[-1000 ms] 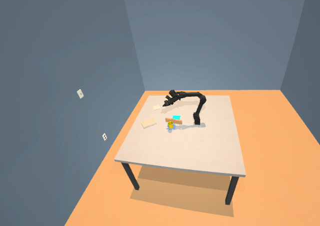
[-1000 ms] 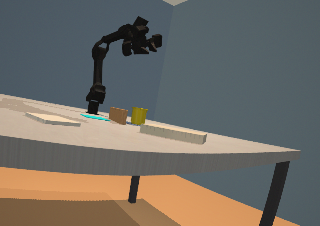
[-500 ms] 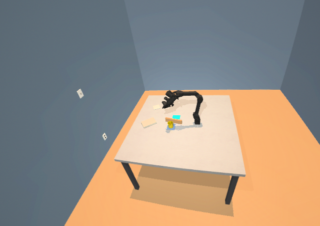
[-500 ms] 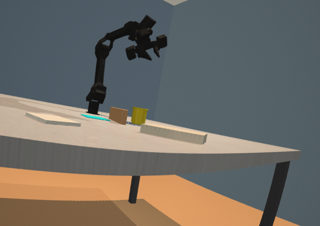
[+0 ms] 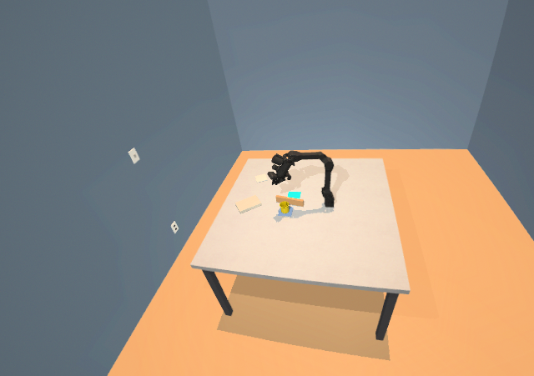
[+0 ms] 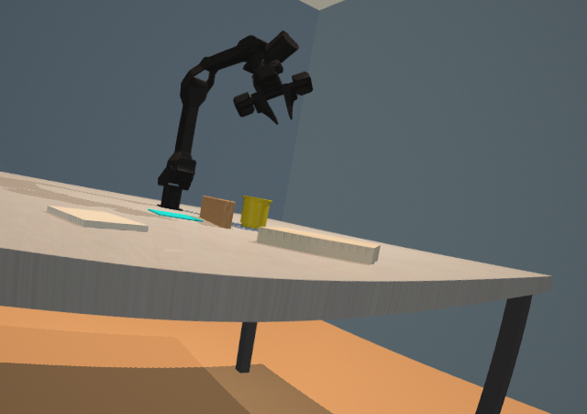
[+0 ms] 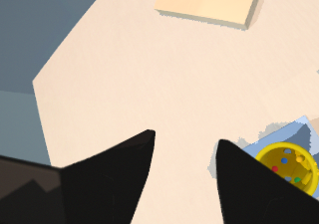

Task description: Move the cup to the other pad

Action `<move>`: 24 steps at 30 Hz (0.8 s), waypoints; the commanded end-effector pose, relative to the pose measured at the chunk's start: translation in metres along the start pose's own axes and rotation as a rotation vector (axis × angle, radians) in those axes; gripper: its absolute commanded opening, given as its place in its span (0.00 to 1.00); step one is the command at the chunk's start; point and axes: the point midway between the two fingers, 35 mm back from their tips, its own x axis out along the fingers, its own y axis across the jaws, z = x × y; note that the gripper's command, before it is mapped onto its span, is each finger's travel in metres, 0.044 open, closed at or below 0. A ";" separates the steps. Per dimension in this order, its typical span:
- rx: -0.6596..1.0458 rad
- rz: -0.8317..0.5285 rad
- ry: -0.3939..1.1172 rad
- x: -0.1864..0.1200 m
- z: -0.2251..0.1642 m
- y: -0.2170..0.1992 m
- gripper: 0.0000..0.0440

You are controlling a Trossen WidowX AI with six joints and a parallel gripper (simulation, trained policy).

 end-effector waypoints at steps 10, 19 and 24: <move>0.090 -0.173 0.093 0.019 -0.014 -0.018 0.32; 0.118 -0.312 0.152 0.034 -0.025 -0.036 0.34; 0.127 -0.390 0.184 0.041 -0.031 -0.047 0.34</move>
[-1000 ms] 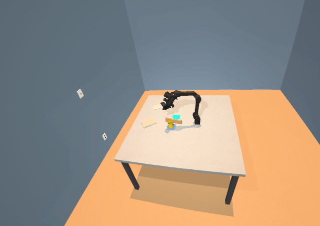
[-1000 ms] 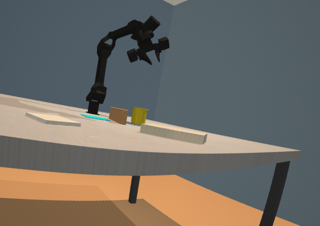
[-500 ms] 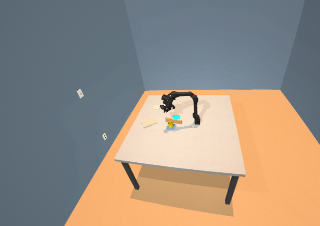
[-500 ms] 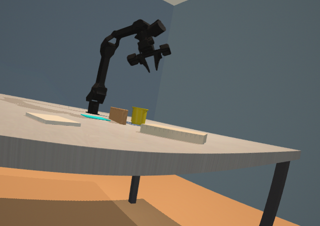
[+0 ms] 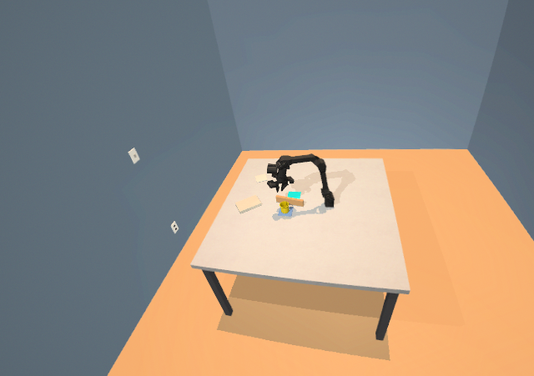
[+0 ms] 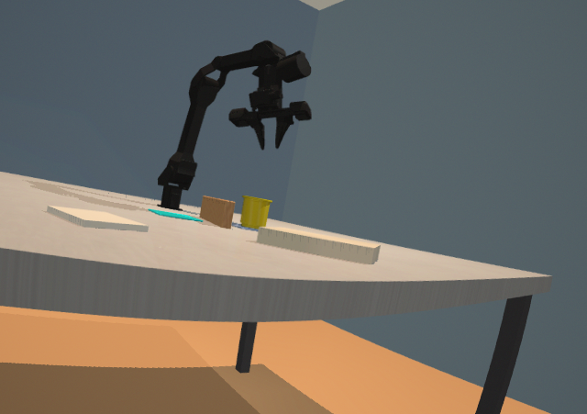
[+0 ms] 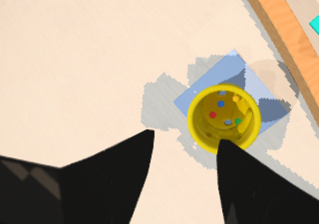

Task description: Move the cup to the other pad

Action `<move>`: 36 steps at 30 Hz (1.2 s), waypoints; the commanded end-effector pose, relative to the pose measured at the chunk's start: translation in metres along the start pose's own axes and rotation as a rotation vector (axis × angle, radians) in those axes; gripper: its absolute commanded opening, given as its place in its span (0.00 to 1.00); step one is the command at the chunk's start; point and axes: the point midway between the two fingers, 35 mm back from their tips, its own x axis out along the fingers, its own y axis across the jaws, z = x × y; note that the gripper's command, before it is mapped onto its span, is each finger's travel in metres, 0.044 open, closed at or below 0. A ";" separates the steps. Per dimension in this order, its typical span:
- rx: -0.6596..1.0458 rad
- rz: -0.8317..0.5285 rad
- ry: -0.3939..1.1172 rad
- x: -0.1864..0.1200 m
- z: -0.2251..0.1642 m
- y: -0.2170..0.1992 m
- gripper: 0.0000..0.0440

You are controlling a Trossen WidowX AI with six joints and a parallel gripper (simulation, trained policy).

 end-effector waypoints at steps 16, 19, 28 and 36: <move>0.057 -0.260 0.062 0.045 -0.011 -0.029 0.38; 0.066 -0.289 0.065 0.053 -0.013 -0.033 0.38; 0.087 -0.358 0.069 0.078 -0.019 -0.044 0.41; 0.086 -0.400 0.072 0.102 -0.023 -0.053 0.42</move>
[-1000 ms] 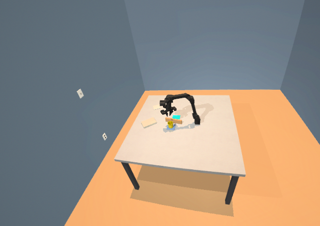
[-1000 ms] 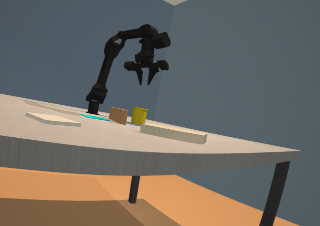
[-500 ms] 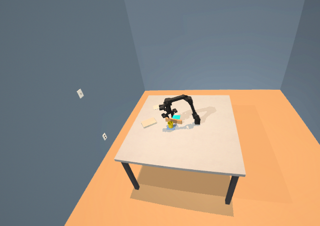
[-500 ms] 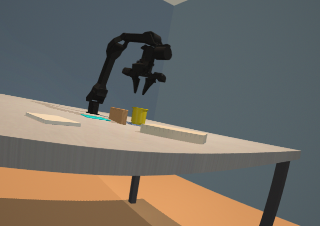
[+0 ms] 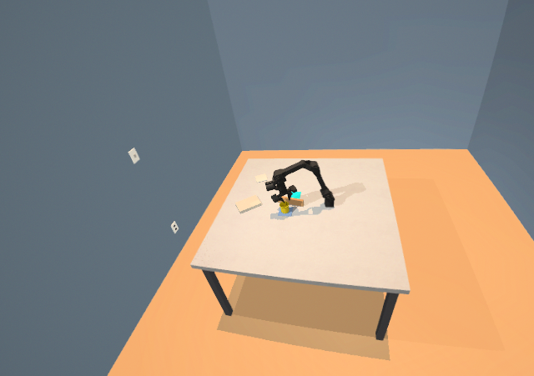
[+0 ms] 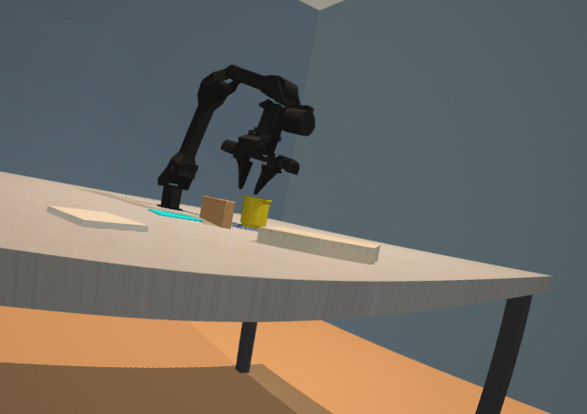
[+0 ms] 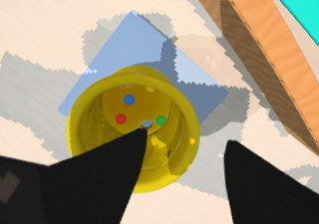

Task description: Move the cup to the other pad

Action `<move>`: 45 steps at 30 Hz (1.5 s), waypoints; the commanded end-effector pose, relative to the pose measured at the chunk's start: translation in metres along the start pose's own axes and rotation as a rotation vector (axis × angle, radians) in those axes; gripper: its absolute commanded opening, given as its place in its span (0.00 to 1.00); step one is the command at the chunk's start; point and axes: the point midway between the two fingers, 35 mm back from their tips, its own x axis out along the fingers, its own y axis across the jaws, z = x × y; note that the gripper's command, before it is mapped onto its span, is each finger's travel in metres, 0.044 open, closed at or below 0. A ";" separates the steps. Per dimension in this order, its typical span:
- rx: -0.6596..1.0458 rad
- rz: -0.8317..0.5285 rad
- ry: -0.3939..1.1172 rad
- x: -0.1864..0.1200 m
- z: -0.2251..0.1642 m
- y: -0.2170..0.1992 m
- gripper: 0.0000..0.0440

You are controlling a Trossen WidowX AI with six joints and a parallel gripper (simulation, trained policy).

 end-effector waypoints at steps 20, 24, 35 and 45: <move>-0.108 -0.056 0.000 0.065 -0.003 -0.003 0.08; -0.116 -0.048 -0.004 0.060 -0.001 -0.006 0.00; -0.071 -0.005 -0.006 0.032 0.006 -0.018 0.00; 0.018 0.058 -0.015 0.000 0.024 -0.030 0.01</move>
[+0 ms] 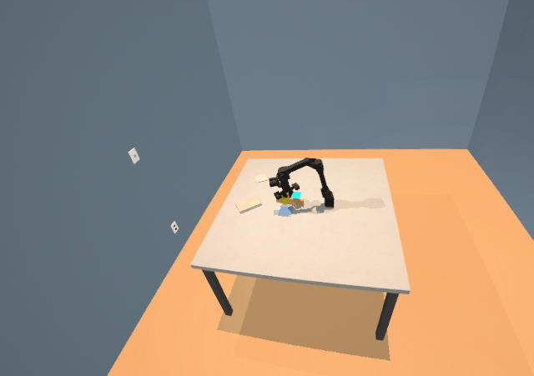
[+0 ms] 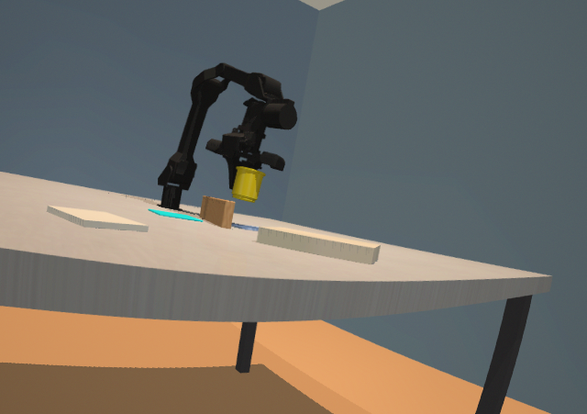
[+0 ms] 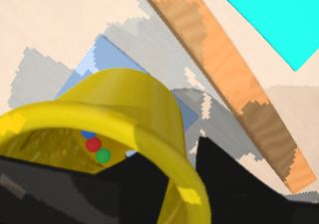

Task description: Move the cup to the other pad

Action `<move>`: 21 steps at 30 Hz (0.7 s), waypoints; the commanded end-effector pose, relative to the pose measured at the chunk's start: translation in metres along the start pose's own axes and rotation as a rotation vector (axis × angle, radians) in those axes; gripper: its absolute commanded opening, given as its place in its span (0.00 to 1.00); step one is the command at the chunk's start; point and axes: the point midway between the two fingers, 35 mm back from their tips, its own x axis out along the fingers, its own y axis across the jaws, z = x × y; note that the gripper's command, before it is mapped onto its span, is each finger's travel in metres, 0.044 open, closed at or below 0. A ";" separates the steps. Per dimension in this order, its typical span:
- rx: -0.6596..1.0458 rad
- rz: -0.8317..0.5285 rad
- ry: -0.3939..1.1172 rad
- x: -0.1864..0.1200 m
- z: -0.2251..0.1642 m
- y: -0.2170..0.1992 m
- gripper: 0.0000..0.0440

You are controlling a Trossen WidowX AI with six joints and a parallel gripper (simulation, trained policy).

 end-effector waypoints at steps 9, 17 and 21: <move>0.112 0.071 -0.025 -0.024 0.029 -0.010 0.00; 0.180 0.114 -0.058 -0.029 0.054 -0.020 0.00; 0.210 0.129 -0.071 -0.029 0.066 -0.027 0.00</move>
